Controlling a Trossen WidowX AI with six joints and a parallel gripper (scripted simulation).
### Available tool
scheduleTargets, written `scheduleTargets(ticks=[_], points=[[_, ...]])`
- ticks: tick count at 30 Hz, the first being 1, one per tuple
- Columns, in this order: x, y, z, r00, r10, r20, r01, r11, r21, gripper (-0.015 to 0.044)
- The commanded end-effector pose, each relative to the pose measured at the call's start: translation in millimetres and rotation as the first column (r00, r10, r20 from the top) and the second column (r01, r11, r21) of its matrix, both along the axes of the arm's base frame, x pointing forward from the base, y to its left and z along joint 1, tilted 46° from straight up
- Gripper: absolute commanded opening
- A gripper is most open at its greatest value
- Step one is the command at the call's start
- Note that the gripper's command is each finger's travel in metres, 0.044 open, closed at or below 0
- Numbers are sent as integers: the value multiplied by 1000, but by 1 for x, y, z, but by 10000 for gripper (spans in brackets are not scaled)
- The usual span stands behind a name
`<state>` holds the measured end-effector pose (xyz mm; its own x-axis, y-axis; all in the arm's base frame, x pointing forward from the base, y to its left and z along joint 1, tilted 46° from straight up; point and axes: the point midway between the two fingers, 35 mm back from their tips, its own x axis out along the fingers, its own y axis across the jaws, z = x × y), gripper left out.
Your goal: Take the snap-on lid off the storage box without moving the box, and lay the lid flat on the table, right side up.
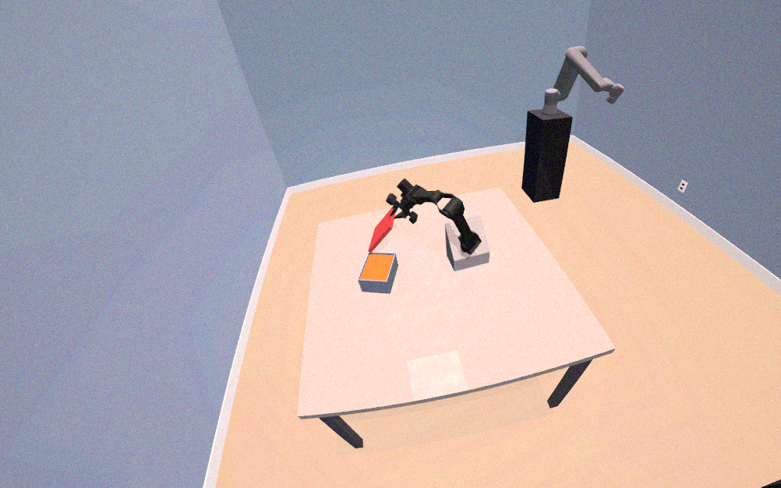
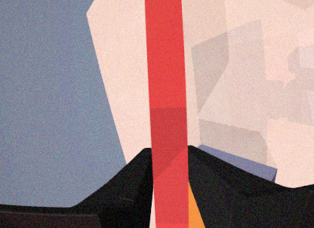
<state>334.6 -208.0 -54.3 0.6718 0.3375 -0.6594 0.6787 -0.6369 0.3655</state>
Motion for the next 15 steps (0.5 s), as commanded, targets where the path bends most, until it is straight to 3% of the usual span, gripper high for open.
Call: scheduleTargets(ticks=[1, 15], points=[[-2, -9, -3, 1000, 0, 12, 0, 1000, -5, 0], [-13, -29, -21, 1000, 0, 12, 0, 1000, -7, 0]])
